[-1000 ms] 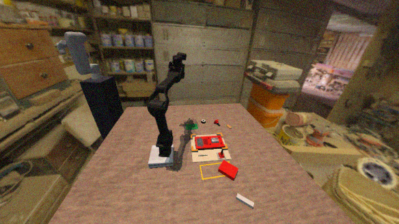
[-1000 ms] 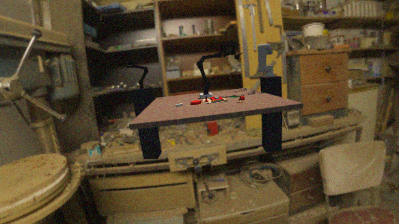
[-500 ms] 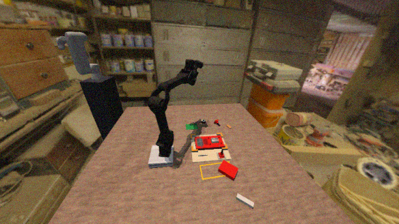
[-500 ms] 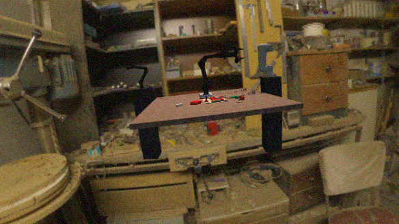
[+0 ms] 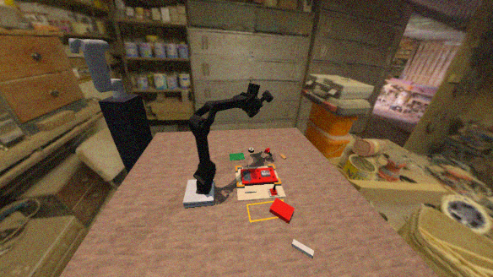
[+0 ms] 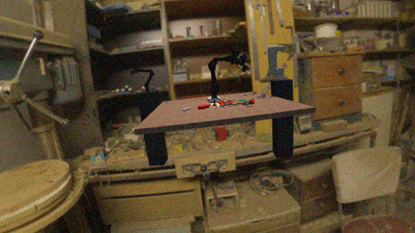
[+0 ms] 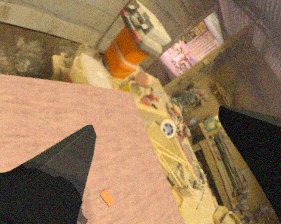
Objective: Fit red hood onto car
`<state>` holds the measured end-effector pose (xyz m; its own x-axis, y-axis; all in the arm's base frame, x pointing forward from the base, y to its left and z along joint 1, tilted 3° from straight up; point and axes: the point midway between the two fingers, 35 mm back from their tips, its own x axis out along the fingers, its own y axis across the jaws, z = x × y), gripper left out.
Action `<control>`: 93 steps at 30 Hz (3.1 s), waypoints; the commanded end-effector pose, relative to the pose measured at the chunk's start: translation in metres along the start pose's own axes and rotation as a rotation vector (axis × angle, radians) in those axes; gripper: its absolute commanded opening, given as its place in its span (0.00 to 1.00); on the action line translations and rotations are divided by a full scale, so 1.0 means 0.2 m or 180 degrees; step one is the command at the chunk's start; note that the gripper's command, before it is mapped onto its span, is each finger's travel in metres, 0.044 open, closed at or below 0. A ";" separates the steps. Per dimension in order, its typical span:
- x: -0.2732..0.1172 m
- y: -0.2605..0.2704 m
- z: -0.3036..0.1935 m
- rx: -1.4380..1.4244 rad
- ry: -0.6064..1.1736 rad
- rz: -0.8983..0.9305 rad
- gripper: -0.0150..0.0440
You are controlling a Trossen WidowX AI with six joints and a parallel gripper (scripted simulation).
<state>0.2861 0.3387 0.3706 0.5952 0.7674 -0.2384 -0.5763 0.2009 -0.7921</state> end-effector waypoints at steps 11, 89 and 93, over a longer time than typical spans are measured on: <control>0.02 -0.08 -0.73 0.1259 0.1236 0.0025 1.00; -1.04 0.42 -2.40 0.6552 0.4814 -0.1609 1.00; -1.04 0.43 -2.41 0.6552 0.4814 -0.1609 1.00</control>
<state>0.3840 -0.0972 0.0847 0.0774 0.0294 -0.9966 0.5880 0.8059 0.0694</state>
